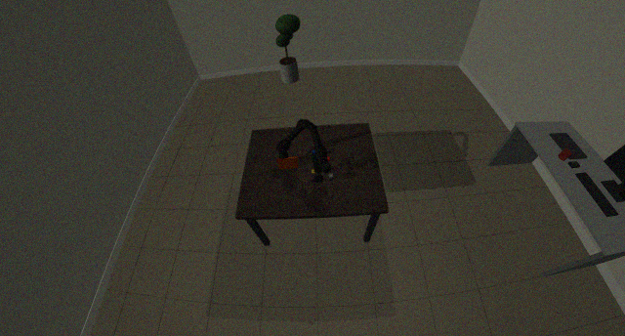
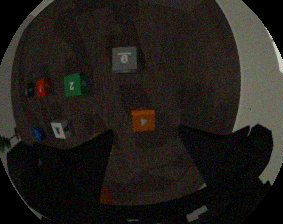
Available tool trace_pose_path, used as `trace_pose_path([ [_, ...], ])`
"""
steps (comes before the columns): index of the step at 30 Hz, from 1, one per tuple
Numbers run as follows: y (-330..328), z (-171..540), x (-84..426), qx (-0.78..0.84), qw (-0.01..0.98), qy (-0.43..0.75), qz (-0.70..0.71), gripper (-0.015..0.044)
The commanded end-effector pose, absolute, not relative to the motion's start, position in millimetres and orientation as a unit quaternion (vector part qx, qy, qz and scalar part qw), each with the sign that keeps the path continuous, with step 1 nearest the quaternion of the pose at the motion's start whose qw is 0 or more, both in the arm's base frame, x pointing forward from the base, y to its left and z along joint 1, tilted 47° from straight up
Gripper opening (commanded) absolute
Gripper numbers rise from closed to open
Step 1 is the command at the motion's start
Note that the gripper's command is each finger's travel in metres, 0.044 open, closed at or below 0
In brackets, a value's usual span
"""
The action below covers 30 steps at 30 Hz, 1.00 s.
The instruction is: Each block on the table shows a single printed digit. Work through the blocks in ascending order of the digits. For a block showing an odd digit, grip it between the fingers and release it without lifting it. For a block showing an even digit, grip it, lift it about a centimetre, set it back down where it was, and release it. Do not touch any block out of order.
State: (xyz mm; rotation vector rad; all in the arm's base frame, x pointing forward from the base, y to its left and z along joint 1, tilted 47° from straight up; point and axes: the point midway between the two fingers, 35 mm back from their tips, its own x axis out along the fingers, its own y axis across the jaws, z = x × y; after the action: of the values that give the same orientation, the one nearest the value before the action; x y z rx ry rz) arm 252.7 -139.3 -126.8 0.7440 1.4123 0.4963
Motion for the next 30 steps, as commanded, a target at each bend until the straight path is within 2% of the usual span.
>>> trace_pose_path([
  [1, -149, -117, 253, 0.325, 0.671, 0.628, 0.223, 0.0348],
  [5, -192, -75, 246, 0.325, 0.671, 0.629, 0.222, 0.0243],
  [10, -199, -67, 243, 0.325, 0.671, 0.629, 0.222, 0.012],
  [21, -194, -60, 245, 0.325, 0.671, 0.629, 0.222, 0.012],
  [30, -108, 28, 250, 0.327, 0.669, 0.629, 0.223, 0.012],
])
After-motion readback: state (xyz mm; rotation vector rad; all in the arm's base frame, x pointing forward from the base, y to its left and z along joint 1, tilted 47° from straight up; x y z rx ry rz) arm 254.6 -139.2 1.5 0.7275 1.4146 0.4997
